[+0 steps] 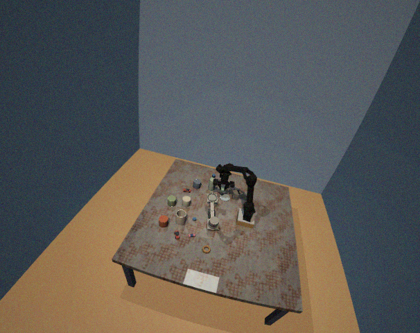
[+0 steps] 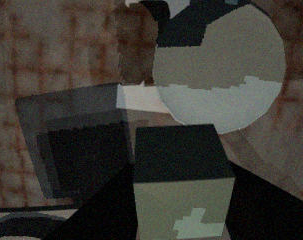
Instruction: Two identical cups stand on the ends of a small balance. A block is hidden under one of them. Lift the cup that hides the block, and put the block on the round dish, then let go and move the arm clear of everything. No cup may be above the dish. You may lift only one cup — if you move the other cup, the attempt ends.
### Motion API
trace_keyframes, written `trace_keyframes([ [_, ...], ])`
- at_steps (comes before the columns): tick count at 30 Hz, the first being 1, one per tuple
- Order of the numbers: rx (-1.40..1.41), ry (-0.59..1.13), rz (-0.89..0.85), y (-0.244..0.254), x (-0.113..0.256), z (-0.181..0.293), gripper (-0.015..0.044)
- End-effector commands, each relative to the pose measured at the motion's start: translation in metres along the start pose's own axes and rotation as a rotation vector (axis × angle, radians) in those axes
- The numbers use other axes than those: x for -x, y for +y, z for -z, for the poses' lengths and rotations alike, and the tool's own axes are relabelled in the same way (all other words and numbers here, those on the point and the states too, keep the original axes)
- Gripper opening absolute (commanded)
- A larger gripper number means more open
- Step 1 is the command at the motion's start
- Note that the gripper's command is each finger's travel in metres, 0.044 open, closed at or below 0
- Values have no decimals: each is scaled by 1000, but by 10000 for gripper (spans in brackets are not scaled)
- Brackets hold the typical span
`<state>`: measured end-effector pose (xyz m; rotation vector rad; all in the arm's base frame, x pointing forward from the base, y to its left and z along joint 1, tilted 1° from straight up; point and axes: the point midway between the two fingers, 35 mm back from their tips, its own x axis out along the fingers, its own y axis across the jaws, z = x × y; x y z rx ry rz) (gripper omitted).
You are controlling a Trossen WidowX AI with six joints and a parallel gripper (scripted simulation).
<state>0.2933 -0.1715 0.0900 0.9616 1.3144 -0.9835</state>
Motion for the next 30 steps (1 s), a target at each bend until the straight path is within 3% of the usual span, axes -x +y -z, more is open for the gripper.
trace_keyframes([
  [1, 2, -6, -2, -29, -17, -15, 0],
  [11, 2, -7, 0, -44, -33, -22, 0],
  [19, 2, -6, 0, -45, -68, -21, 0],
  [30, 2, -6, 0, -45, -77, -22, 0],
])
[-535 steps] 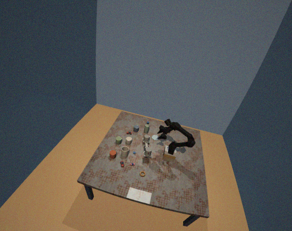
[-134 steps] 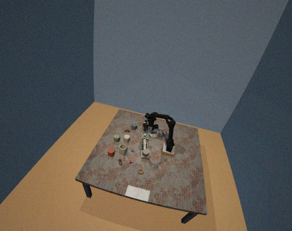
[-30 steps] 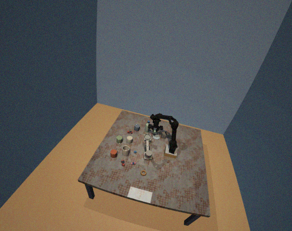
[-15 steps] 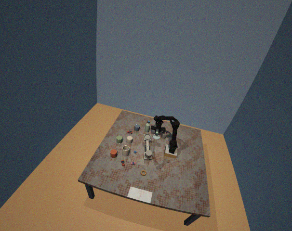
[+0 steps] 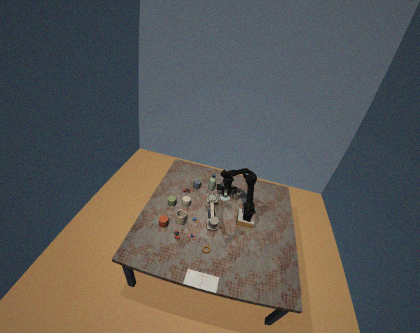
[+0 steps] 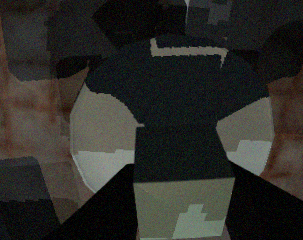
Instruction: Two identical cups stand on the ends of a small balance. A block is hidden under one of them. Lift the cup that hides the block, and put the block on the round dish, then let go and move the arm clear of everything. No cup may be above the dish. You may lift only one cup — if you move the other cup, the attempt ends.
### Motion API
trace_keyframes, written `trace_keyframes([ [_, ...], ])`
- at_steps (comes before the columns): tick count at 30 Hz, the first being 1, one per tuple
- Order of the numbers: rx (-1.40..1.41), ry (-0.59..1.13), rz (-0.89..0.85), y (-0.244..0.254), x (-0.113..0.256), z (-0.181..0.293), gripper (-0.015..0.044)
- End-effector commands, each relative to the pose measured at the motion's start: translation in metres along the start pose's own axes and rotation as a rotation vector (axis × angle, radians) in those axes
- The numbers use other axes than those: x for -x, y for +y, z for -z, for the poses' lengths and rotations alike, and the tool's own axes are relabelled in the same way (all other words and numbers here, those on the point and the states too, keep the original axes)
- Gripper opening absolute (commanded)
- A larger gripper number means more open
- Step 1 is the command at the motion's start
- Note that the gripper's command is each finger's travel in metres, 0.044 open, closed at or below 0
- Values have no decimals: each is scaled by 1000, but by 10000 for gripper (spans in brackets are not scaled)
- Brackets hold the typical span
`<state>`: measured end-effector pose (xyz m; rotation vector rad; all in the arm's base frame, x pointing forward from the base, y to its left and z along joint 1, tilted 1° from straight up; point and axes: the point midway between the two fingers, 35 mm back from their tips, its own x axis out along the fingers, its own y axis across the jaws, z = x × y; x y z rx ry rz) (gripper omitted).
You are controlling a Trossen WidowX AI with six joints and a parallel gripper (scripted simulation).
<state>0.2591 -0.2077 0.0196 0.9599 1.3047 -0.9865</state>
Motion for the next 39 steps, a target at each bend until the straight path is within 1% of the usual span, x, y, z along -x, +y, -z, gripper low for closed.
trace_keyframes([
  [1, 5, 2, 2, -1, -8, 1, 0],
  [8, 5, 2, 3, -1, -18, 1, 0],
  [9, 0, 6, 4, -1, -13, 1, 26],
  [25, 22, -1, 4, 1, -12, 1, 440],
  [28, 88, -20, 3, 6, -5, 1, 440],
  [33, 44, -9, 2, 3, 20, 0, 440],
  [36, 8, 1, 2, 0, 42, 0, 440],
  [39, 5, 2, 2, -1, 44, 0, 440],
])
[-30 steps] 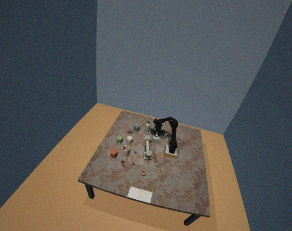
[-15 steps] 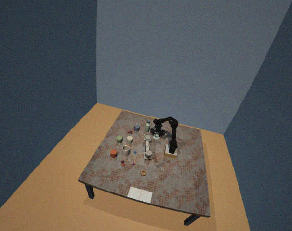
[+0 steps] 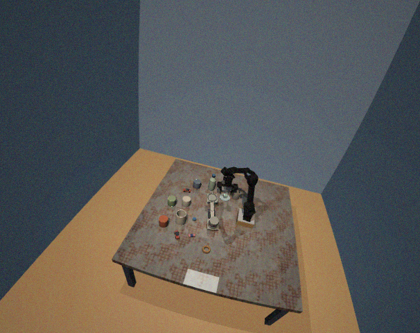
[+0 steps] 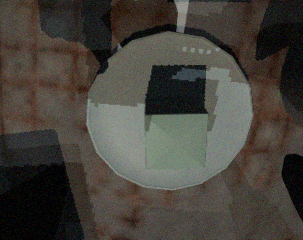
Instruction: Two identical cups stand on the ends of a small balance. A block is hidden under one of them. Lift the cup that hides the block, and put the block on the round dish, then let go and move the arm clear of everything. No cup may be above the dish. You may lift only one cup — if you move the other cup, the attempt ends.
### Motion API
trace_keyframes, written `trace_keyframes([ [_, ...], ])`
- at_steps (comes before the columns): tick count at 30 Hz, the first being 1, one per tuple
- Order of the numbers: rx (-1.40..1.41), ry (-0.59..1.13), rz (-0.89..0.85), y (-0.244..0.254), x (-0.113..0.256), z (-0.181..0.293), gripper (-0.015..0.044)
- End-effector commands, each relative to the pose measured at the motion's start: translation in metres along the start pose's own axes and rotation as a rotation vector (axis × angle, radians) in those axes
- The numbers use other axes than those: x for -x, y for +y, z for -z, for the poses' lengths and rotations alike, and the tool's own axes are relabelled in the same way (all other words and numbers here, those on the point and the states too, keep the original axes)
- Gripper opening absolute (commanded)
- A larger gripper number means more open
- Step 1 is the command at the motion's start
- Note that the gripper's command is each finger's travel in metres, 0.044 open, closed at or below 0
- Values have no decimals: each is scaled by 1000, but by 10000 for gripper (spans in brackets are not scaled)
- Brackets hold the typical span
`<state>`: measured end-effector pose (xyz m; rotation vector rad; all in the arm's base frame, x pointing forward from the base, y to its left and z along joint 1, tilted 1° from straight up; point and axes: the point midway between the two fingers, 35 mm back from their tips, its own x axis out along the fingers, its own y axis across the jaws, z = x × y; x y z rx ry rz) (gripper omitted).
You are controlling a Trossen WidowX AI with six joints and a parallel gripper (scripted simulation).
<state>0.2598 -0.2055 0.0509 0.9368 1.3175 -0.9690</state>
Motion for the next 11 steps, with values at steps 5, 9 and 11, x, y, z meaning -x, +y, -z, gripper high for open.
trace_keyframes([
  [5, -15, -2, -3, -2, 35, 0, 440],
  [9, -7, -5, -3, -2, 57, 2, 440],
  [11, -7, -5, -3, -2, 57, 2, 440],
])
